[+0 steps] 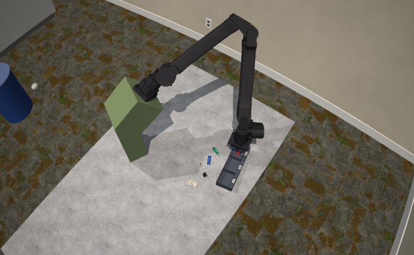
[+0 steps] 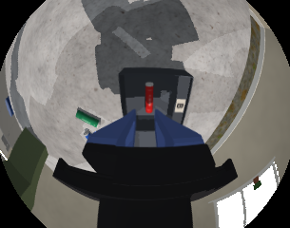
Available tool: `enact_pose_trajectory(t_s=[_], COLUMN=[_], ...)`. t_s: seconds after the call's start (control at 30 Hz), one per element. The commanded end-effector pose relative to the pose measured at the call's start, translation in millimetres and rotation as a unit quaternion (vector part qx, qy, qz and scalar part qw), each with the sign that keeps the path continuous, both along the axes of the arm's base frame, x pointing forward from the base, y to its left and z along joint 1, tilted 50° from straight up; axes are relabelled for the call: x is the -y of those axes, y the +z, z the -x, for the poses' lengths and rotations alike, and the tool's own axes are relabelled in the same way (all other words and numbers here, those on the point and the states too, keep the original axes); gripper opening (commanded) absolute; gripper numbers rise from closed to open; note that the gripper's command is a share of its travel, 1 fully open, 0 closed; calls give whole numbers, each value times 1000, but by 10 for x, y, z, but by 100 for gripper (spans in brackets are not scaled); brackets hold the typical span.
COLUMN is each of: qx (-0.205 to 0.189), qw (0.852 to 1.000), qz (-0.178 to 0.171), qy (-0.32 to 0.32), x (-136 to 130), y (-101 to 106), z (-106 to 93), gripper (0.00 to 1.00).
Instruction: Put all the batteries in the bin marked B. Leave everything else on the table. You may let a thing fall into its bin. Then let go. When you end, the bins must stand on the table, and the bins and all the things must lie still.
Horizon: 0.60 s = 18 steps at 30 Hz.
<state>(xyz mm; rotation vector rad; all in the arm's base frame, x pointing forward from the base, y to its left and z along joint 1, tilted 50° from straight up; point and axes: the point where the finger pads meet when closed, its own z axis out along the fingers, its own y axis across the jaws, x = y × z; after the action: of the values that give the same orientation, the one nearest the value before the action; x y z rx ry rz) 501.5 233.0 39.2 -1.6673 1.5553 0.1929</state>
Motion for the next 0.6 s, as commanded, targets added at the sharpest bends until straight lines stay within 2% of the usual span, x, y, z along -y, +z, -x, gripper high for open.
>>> enact_pose_trajectory(t_s=[0.0, 0.57], qx=[10, 16], qw=[1000, 1000], qz=[-1, -3], qy=[-5, -6], x=[126, 106], y=[142, 240], z=[-13, -76], gripper=[24, 24])
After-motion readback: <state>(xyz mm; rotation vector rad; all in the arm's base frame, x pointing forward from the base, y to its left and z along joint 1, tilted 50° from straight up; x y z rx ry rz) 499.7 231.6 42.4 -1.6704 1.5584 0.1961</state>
